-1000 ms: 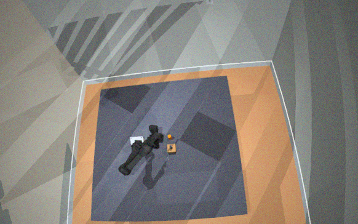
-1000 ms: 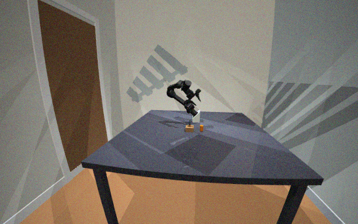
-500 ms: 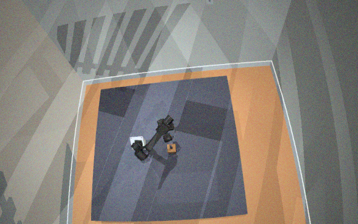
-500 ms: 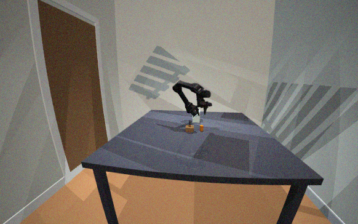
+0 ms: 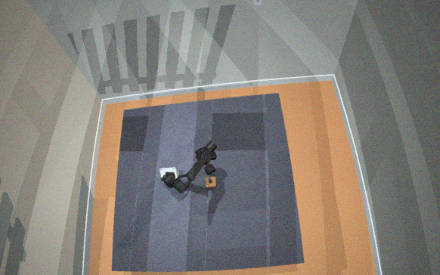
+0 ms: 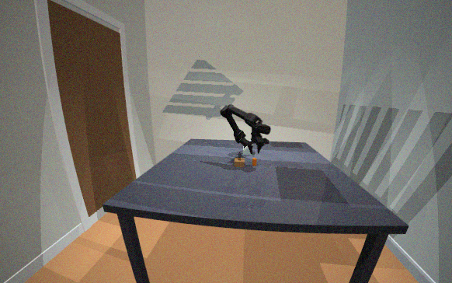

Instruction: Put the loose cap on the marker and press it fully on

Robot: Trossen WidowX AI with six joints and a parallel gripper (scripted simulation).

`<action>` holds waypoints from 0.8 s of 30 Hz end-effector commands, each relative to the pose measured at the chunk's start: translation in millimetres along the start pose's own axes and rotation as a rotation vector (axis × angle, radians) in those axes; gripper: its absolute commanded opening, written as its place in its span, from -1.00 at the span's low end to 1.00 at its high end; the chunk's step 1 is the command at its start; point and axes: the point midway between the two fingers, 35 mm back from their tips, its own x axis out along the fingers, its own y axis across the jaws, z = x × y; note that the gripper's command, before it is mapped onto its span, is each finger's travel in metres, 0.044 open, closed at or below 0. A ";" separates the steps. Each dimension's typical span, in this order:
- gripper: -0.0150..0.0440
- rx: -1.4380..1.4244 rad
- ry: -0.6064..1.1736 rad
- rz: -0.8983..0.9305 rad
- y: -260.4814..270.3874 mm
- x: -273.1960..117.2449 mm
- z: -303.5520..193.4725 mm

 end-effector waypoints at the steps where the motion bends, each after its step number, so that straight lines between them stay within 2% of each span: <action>1: 0.35 -0.007 -0.006 -0.004 0.4 5.8 0.8; 24: 0.35 -0.006 -0.006 -0.004 -1.1 46.5 3.6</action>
